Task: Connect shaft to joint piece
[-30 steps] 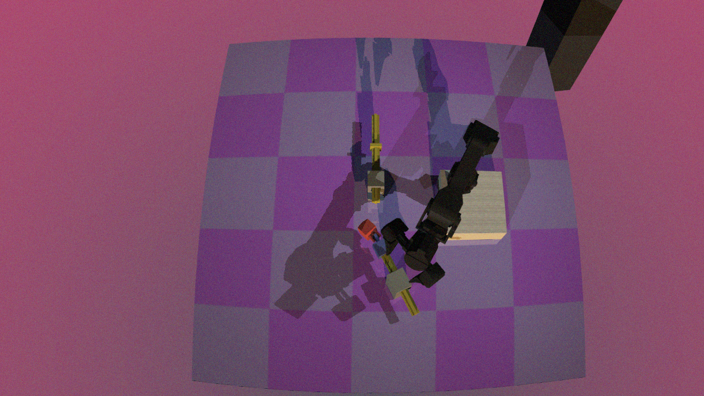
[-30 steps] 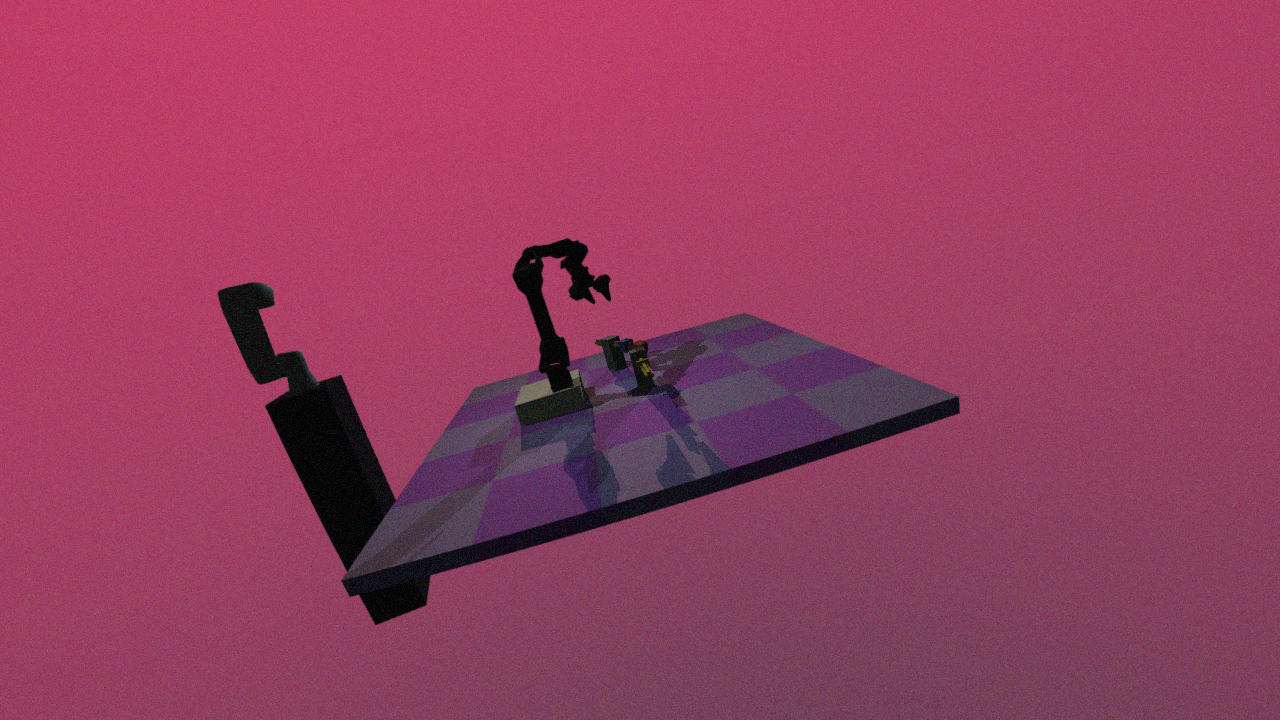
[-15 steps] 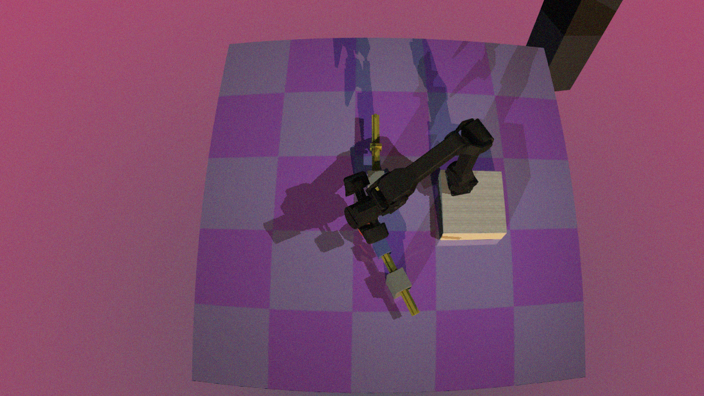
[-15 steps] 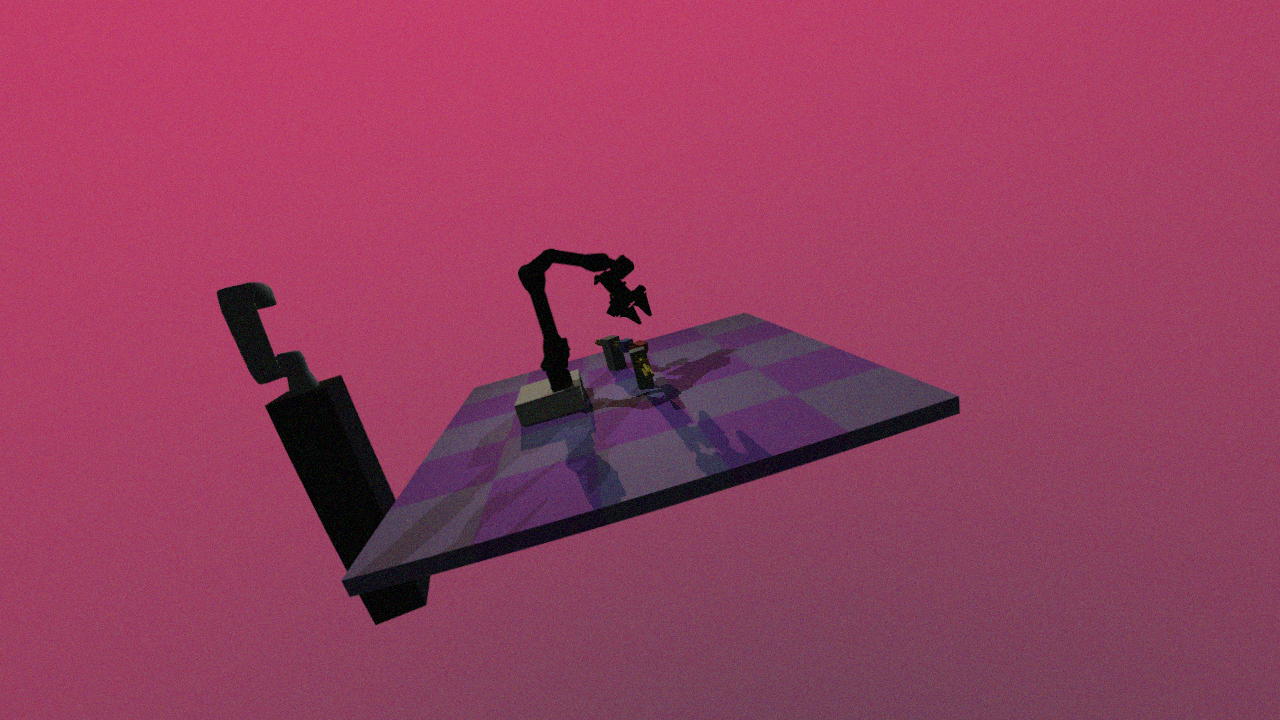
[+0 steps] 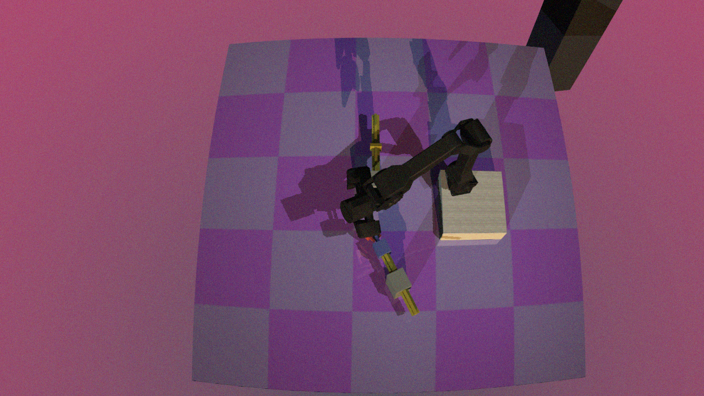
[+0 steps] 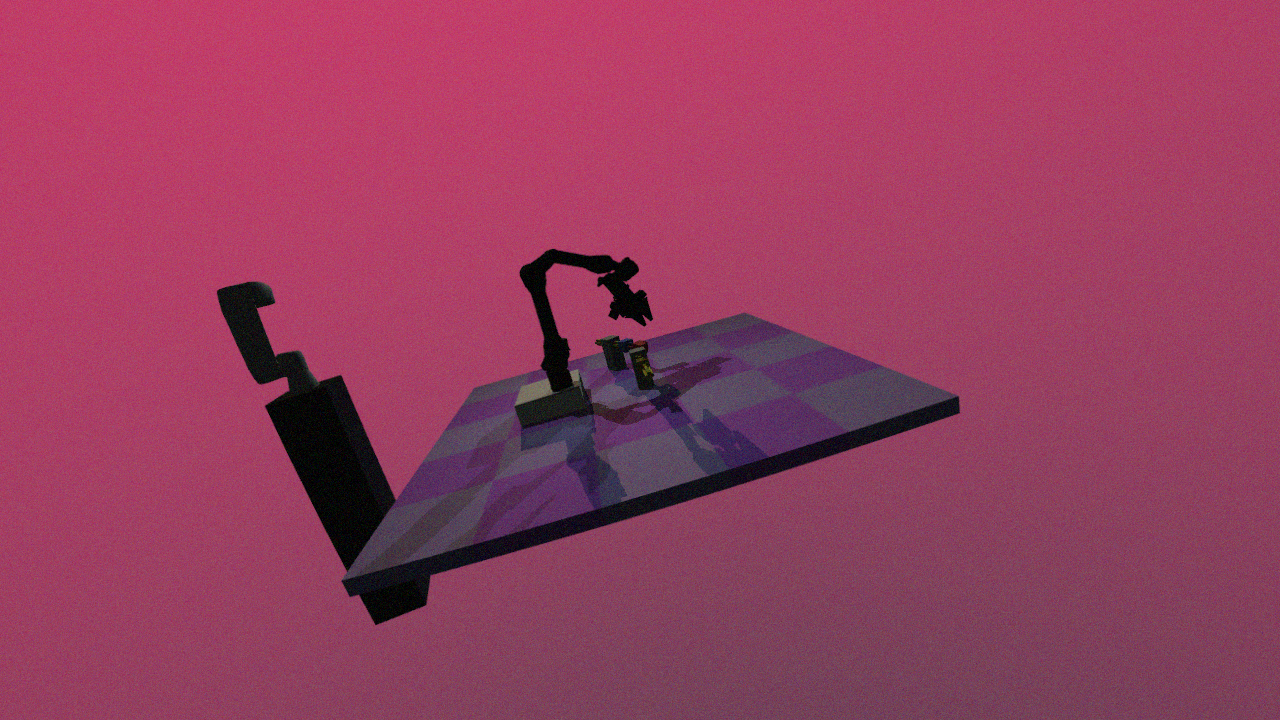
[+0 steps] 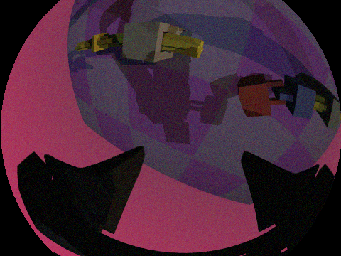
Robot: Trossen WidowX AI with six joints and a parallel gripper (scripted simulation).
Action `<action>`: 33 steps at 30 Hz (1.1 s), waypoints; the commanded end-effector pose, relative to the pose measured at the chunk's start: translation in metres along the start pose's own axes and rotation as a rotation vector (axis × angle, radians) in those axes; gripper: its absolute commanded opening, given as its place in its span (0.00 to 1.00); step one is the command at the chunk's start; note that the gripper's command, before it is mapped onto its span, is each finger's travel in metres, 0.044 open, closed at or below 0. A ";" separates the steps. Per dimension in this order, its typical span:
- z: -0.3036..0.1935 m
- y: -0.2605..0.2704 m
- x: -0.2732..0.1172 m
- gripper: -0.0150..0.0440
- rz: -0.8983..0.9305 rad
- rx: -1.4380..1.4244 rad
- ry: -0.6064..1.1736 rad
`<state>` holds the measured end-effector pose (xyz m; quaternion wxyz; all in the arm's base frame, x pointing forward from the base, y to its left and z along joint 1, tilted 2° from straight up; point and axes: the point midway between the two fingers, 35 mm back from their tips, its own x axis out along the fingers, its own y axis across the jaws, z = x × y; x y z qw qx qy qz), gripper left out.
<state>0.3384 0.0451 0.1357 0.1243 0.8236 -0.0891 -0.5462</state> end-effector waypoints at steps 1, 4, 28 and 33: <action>-0.001 0.000 0.001 1.00 -0.010 0.129 -0.013; -0.001 0.000 0.001 1.00 -0.014 0.220 -0.024; -0.002 0.002 0.006 1.00 -0.015 0.954 -0.118; -0.003 0.002 0.007 1.00 -0.007 1.106 -0.139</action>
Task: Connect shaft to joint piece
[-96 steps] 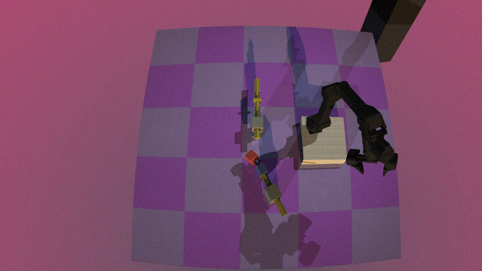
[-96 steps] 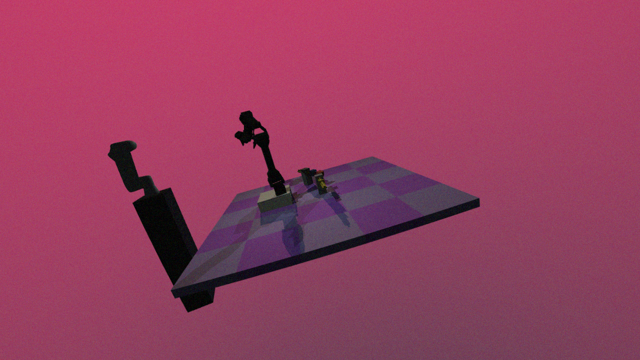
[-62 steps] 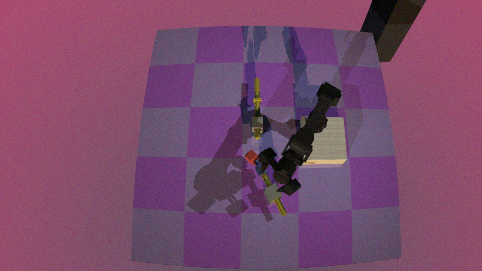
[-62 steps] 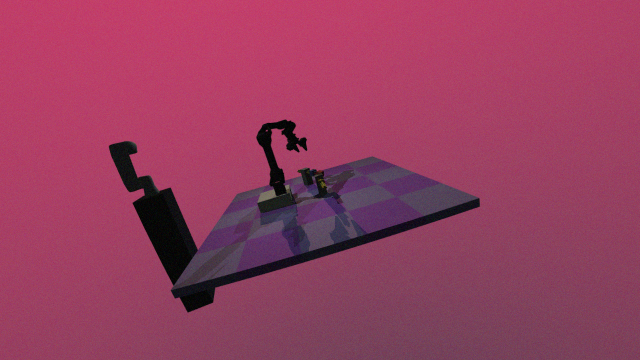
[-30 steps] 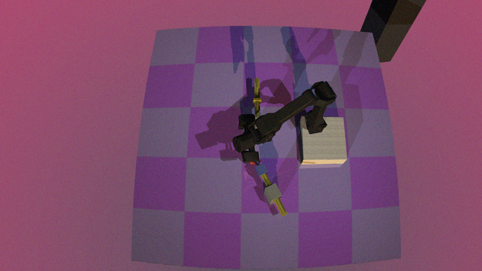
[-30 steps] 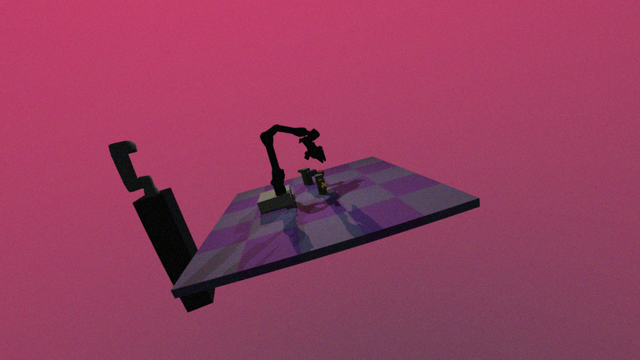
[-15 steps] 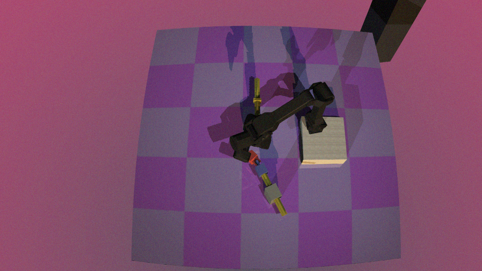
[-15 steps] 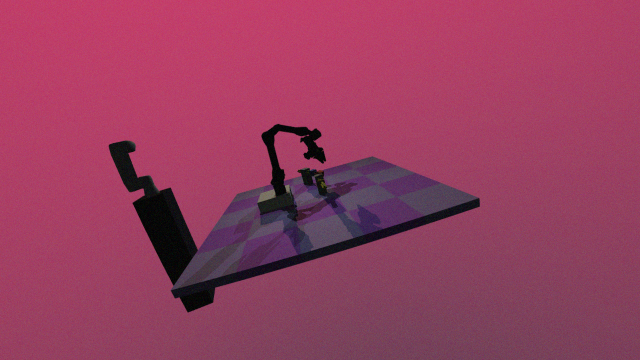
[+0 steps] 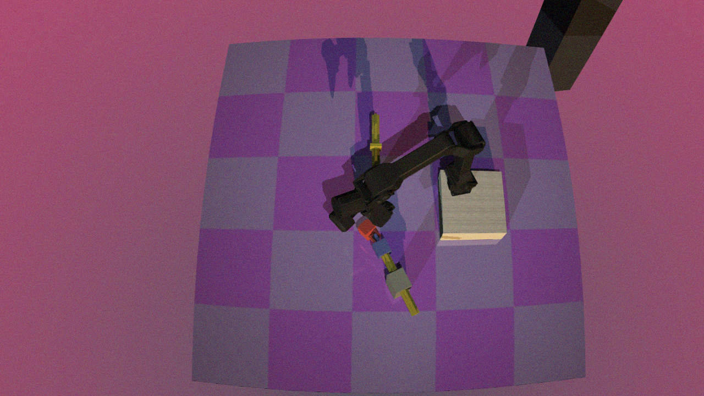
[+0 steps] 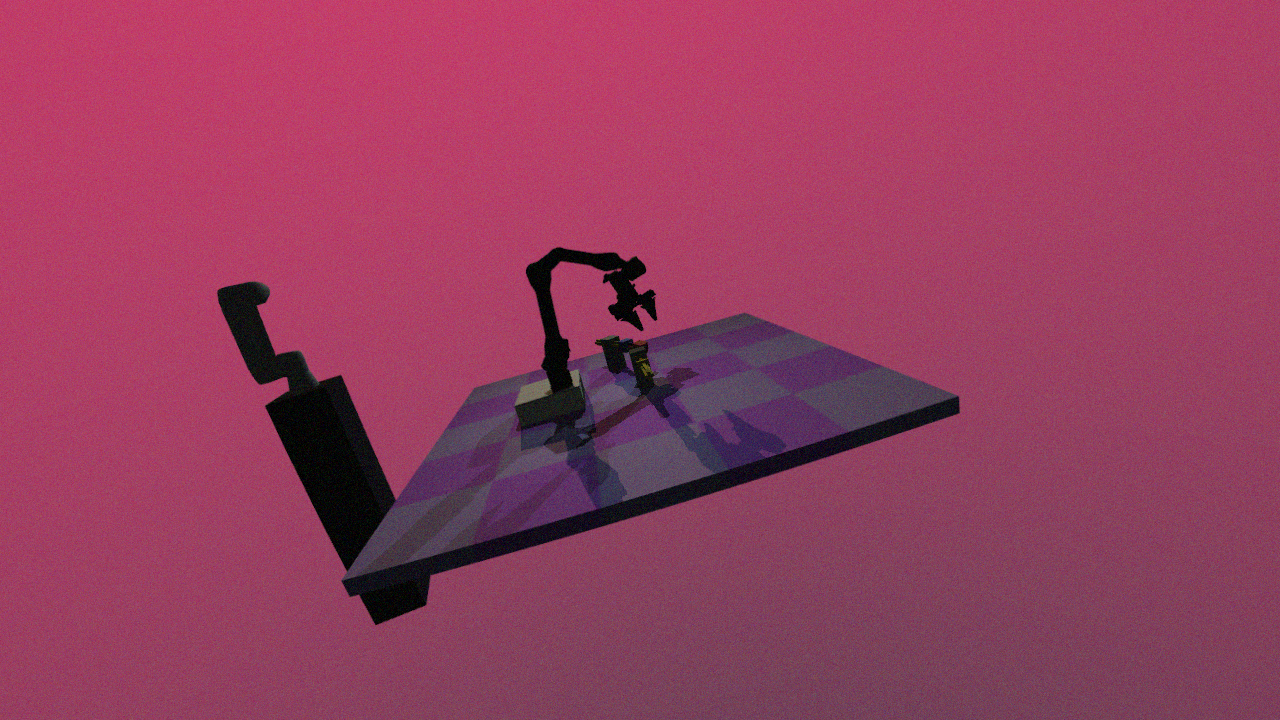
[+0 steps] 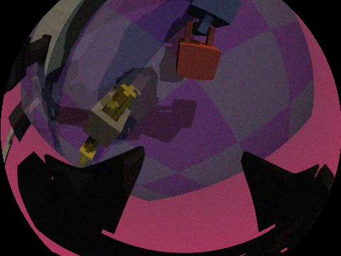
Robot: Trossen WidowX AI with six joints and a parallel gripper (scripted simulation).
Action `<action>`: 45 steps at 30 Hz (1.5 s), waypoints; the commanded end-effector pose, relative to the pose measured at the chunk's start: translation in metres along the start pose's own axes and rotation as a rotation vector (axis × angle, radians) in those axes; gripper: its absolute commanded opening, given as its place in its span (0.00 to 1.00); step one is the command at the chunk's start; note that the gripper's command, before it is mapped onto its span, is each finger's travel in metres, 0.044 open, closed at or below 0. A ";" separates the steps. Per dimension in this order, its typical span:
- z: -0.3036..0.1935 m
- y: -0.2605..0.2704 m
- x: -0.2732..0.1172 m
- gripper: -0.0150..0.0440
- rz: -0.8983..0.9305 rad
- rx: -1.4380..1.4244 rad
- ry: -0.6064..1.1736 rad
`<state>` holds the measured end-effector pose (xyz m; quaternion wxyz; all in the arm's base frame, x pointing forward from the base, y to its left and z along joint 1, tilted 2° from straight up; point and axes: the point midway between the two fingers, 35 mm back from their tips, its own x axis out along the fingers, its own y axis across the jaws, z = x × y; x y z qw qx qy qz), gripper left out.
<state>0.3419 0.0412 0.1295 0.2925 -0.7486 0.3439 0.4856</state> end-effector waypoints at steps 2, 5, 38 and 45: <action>-0.001 -0.002 0.000 1.00 0.004 0.169 -0.020; -0.002 -0.002 0.000 1.00 0.010 0.262 -0.029; -0.005 -0.002 0.006 1.00 0.130 1.279 -0.093; -0.006 -0.001 0.007 1.00 0.168 1.495 -0.095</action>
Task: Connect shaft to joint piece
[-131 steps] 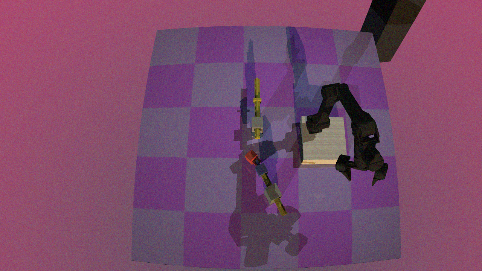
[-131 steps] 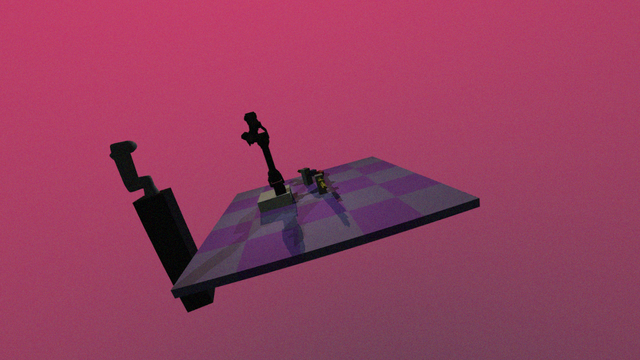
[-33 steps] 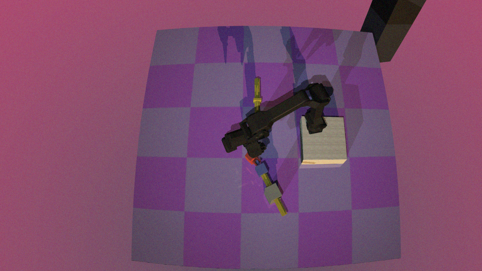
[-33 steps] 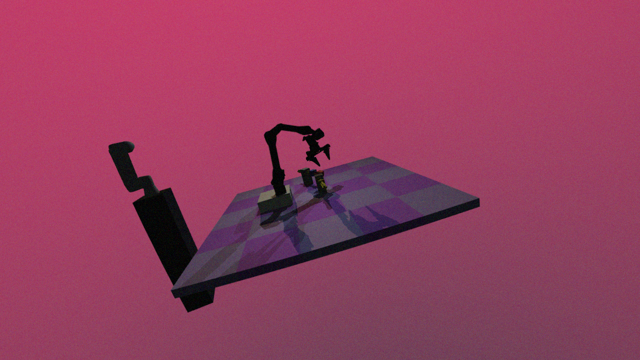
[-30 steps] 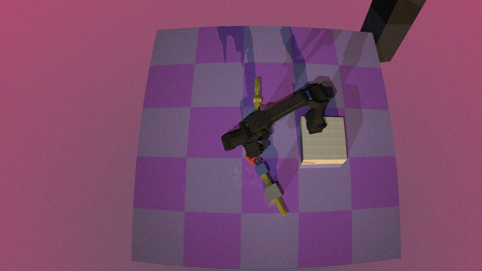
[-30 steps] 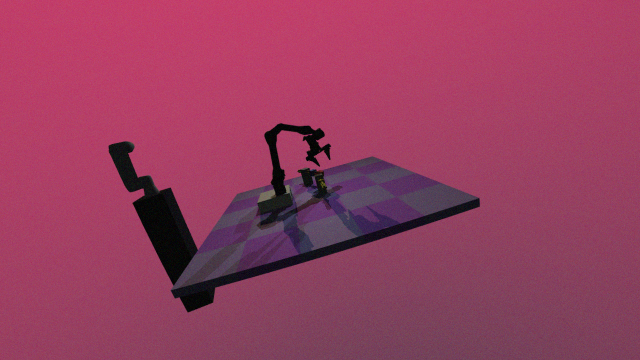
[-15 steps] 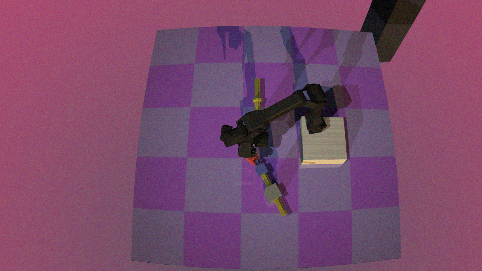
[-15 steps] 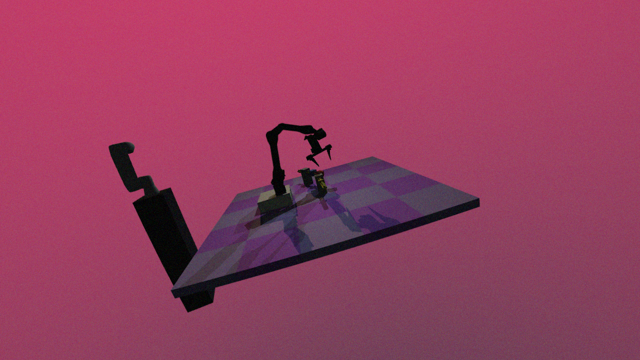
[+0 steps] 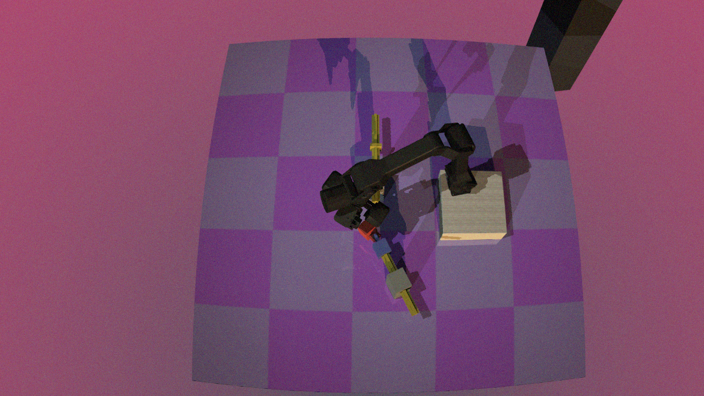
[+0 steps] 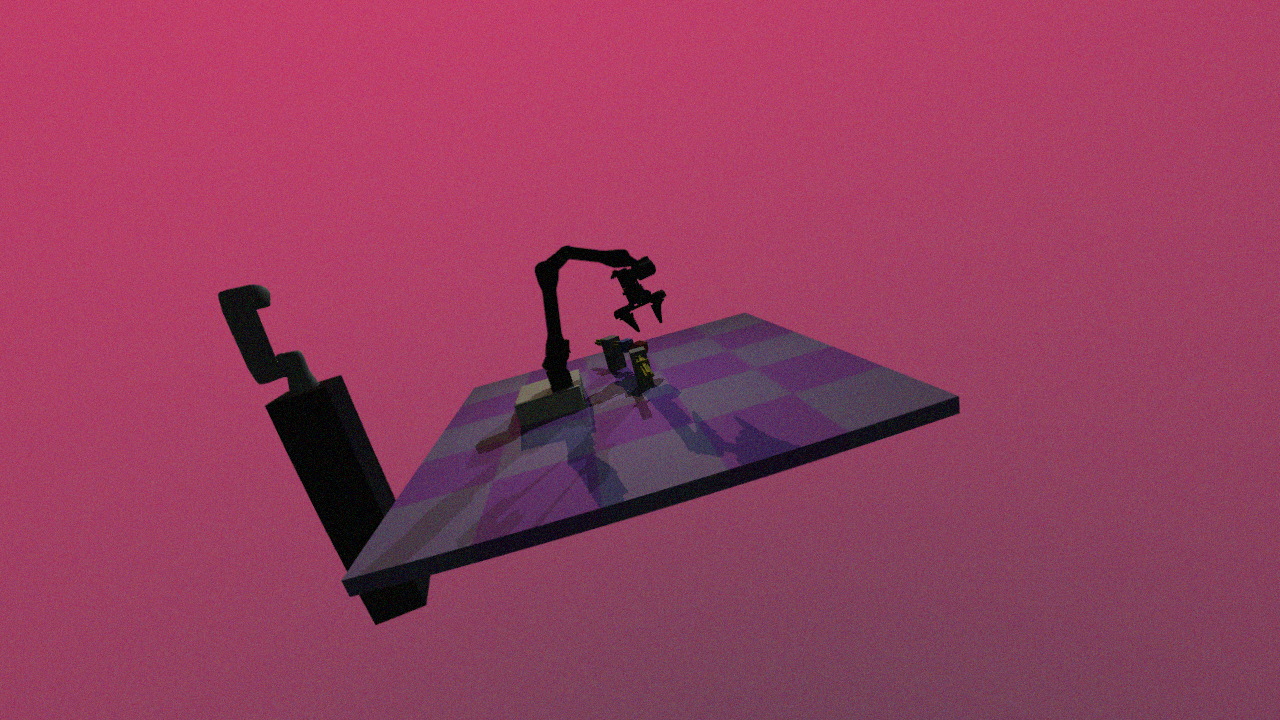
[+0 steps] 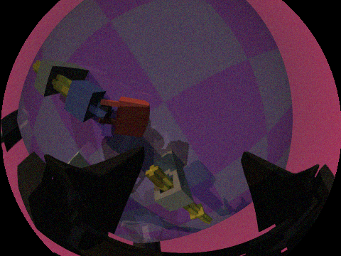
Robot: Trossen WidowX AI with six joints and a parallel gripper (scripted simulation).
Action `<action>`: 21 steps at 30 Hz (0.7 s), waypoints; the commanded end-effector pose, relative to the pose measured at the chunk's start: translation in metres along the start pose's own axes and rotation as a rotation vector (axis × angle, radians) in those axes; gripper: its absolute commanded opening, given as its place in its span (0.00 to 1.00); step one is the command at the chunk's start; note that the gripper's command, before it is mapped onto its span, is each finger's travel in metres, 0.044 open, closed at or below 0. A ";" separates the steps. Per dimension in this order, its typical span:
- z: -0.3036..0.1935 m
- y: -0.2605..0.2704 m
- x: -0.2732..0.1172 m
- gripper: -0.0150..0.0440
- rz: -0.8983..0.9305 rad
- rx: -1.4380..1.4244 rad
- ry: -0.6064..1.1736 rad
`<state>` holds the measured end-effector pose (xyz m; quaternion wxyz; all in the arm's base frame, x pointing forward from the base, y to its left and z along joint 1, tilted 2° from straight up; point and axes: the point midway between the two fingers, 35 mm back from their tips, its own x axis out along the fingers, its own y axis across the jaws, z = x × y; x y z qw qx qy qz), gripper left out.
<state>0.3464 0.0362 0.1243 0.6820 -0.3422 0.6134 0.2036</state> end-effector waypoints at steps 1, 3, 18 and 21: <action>0.001 -0.001 -0.001 1.00 0.017 0.139 -0.002; 0.001 -0.002 -0.001 1.00 0.024 0.202 0.000; 0.001 -0.003 0.001 1.00 0.076 0.668 0.028; 0.001 -0.003 0.001 1.00 0.085 0.761 0.036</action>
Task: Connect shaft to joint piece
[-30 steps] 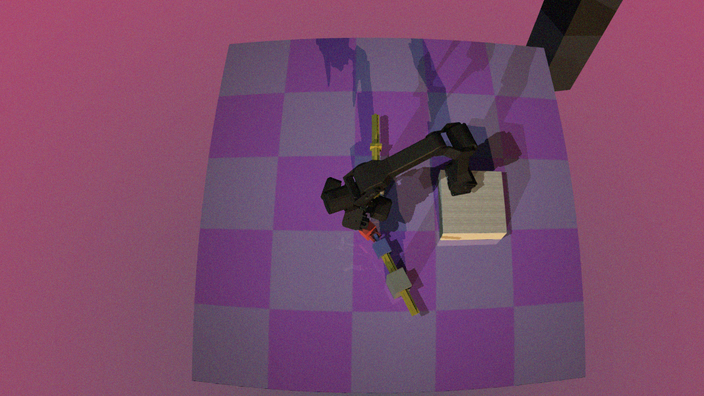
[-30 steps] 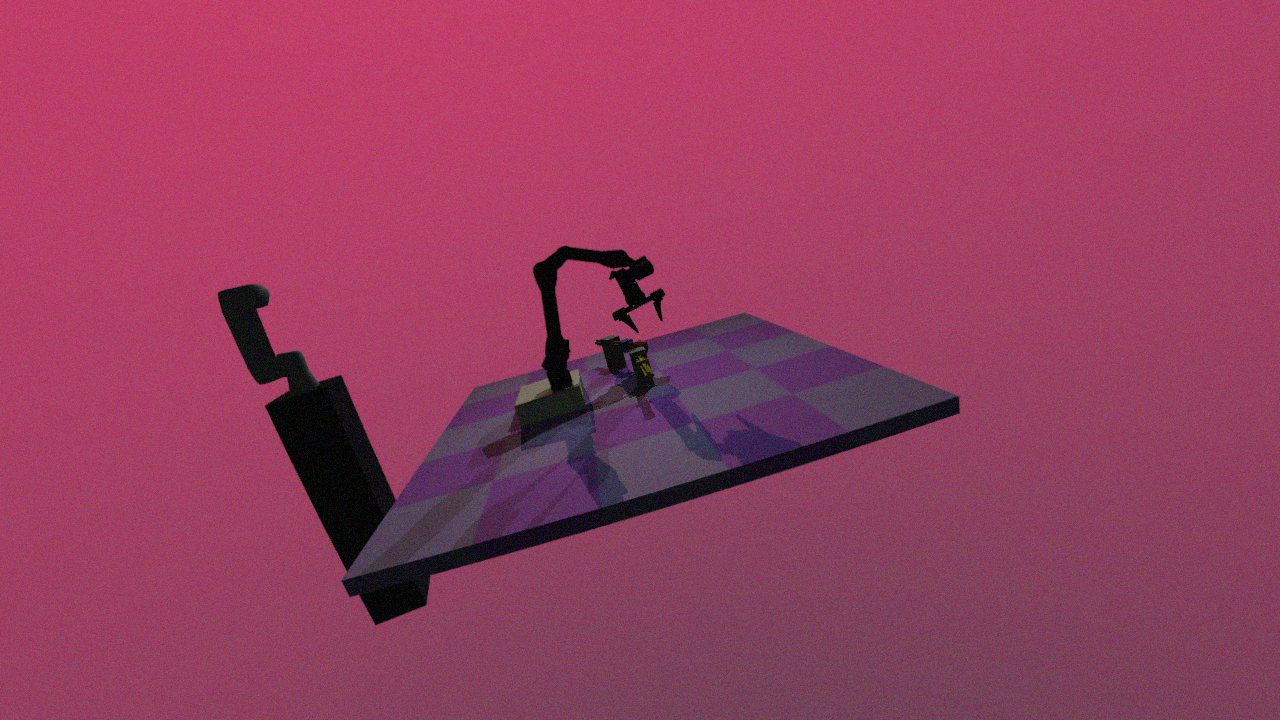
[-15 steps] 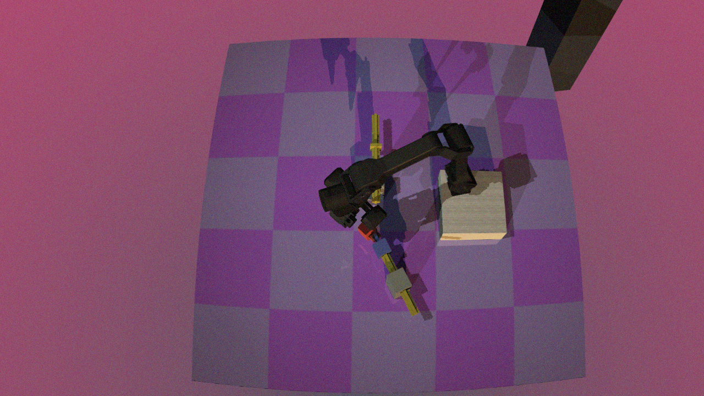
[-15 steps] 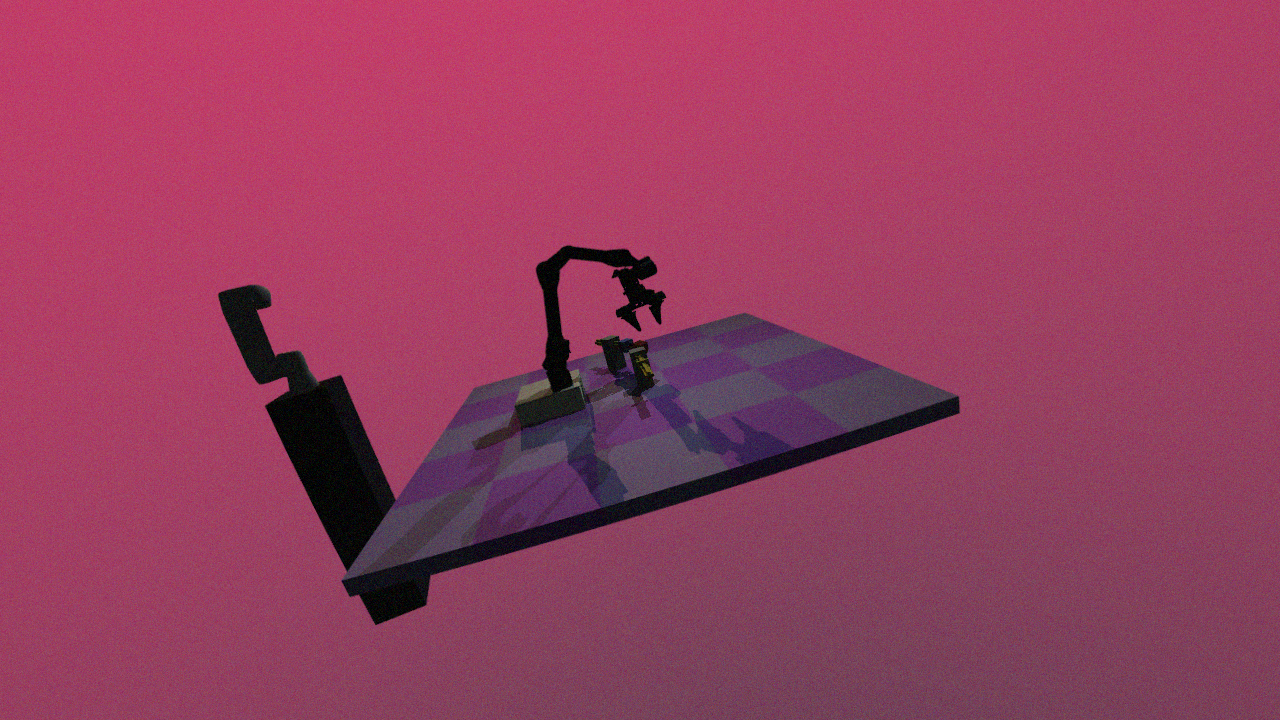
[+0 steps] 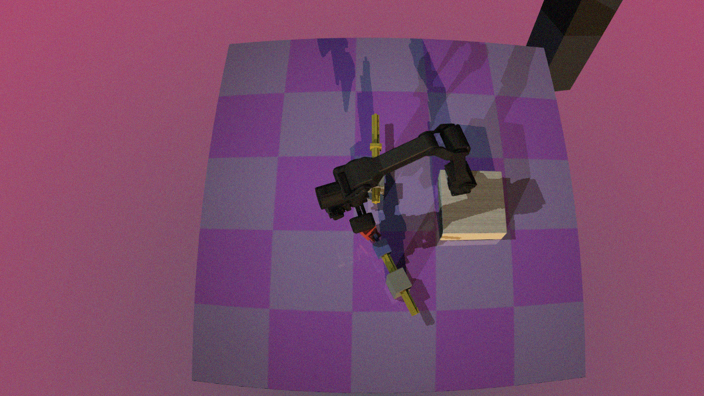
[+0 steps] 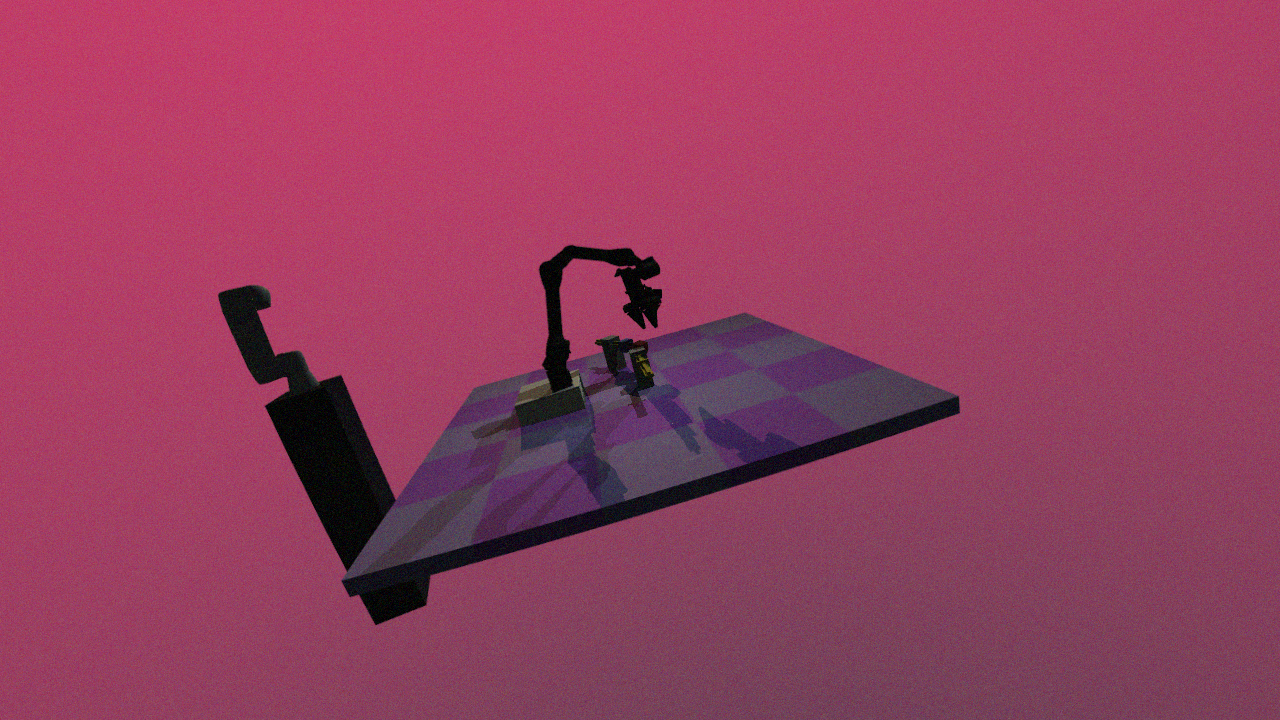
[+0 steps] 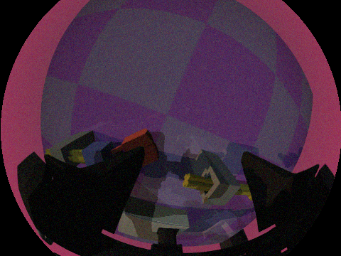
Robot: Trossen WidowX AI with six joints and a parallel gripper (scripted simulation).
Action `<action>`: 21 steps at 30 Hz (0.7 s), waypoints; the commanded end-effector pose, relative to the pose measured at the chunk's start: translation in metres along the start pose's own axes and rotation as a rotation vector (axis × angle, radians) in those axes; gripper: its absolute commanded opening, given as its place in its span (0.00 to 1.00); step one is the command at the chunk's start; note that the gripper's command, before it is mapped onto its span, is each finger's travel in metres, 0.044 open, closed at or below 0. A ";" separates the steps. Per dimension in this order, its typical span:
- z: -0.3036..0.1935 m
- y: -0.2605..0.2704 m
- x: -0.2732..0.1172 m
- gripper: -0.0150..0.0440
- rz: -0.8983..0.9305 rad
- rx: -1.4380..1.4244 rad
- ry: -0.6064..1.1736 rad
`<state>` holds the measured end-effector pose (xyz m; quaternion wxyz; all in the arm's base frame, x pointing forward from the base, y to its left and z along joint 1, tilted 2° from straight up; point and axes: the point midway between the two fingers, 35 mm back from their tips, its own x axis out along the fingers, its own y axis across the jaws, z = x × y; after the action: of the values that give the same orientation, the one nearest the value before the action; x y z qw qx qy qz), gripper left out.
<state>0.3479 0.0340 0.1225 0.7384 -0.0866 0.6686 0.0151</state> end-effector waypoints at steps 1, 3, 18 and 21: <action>0.002 0.000 -0.001 1.00 0.016 0.140 0.008; 0.002 -0.001 -0.001 1.00 0.021 0.202 0.013; 0.002 -0.002 0.000 1.00 0.047 0.671 0.066; 0.002 -0.003 0.000 1.00 0.050 0.765 0.078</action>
<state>0.3493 0.0318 0.1212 0.7040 0.1693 0.6634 -0.1886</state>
